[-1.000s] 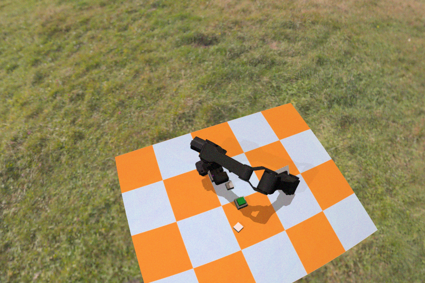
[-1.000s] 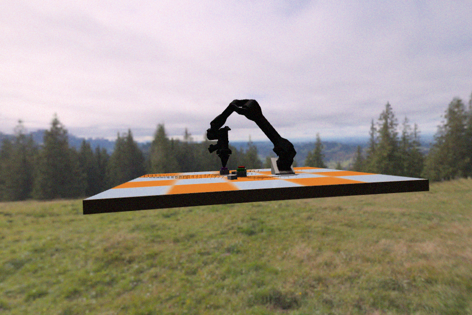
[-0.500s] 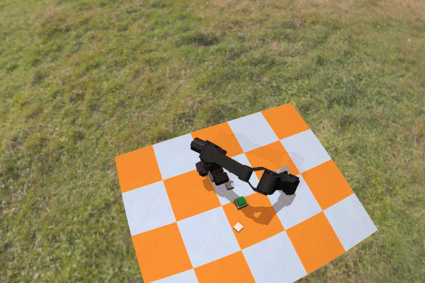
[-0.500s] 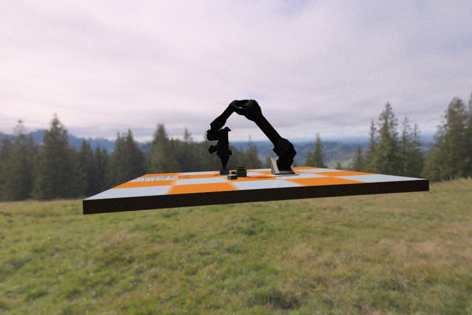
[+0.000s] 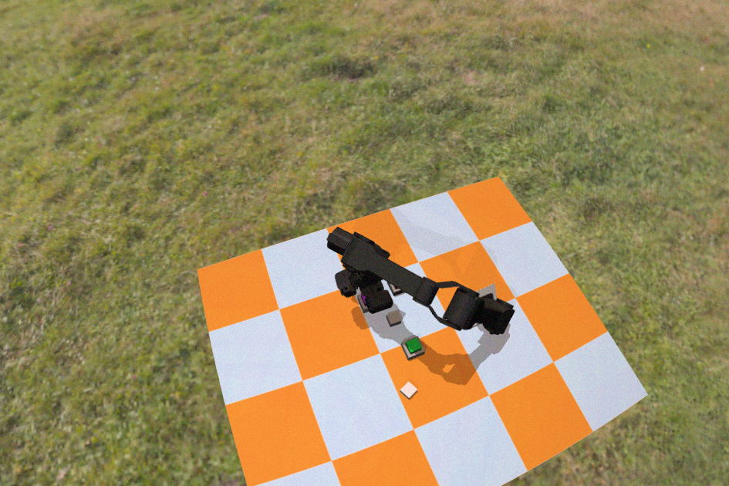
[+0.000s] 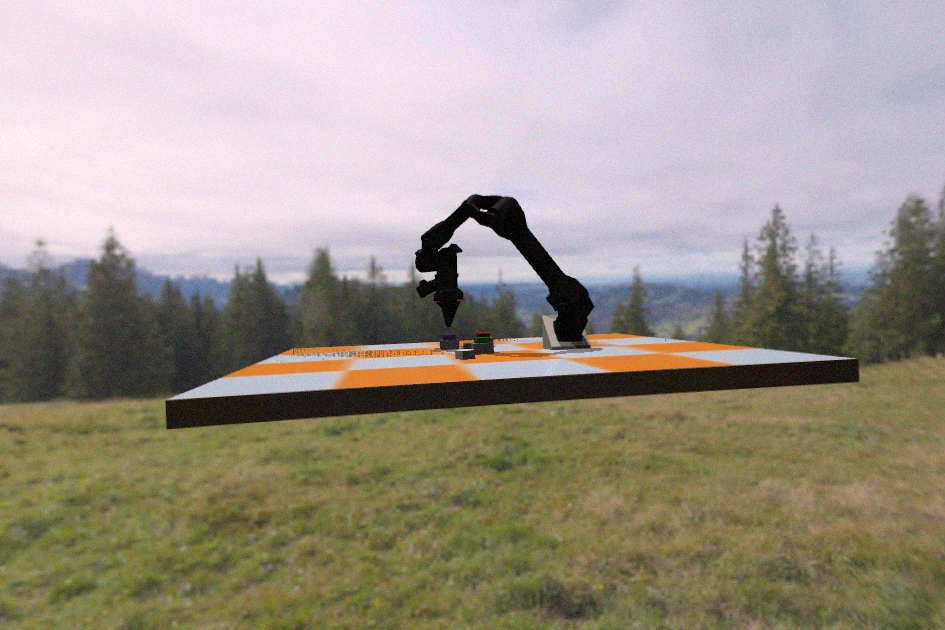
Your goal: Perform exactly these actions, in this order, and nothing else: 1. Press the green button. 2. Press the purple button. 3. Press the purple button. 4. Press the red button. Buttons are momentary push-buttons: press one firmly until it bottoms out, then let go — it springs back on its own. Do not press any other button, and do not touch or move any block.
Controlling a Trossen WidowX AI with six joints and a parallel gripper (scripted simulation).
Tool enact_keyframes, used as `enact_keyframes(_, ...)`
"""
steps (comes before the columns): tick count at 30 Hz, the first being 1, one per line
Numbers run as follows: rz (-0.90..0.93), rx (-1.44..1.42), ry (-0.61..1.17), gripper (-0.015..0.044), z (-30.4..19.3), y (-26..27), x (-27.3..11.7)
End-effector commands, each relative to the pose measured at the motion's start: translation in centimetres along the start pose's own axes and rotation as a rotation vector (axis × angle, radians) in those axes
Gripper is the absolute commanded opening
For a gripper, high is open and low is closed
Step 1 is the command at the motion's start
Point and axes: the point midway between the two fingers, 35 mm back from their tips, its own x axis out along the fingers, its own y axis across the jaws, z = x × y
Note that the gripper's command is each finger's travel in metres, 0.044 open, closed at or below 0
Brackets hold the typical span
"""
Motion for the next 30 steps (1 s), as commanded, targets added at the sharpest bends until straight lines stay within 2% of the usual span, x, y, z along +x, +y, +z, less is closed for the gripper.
enact_keyframes(1, -0.003, -0.009, 0.009, 0.002, 0.0, 0.1, -0.4)
enact_keyframes(22, -0.002, -0.009, 0.008, 0.002, 0.0, 0.1, 2.8)
enact_keyframes(30, -0.002, -0.009, 0.008, 0.002, 0.0, 0.1, 2.9)
